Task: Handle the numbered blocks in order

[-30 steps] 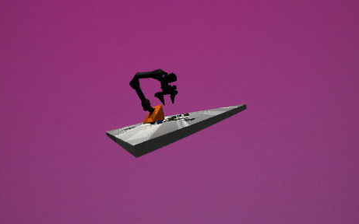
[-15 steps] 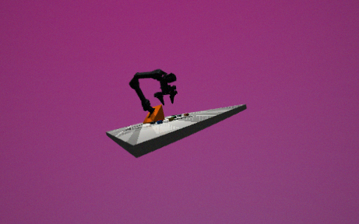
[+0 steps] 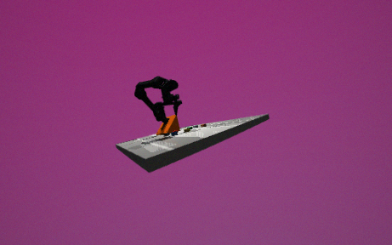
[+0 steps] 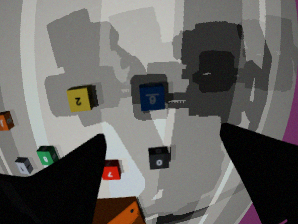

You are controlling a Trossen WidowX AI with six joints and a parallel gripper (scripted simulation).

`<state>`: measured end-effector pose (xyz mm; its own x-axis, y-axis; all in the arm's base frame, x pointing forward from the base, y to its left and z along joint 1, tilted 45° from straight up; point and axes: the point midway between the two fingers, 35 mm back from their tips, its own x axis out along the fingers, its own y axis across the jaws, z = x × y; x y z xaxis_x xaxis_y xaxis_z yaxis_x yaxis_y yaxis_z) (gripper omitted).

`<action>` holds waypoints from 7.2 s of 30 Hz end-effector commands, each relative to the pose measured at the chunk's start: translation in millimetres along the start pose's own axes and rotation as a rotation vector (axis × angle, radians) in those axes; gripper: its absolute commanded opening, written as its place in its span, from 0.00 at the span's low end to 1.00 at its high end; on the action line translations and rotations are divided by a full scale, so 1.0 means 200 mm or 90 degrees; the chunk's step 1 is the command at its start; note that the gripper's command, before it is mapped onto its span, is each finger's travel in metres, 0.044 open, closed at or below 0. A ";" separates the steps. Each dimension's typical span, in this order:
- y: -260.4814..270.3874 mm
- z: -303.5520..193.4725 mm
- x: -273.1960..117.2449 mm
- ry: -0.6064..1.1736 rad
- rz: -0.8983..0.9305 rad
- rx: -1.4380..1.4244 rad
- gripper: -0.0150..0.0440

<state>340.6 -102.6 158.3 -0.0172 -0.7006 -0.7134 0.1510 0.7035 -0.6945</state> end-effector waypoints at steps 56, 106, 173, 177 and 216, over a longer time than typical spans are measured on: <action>-0.03 -0.52 0.51 0.005 -0.003 -0.006 0.93; -0.04 -0.53 0.59 0.005 -0.004 -0.007 0.46; -0.03 -0.52 0.55 0.005 -0.003 -0.007 0.93; -0.03 -0.53 0.41 0.005 -0.003 -0.007 0.93; 1.30 -0.58 -0.05 0.008 0.024 -0.017 0.46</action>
<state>278.1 68.5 11.4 -0.0151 -0.6603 -0.7509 0.1110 0.7452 -0.6575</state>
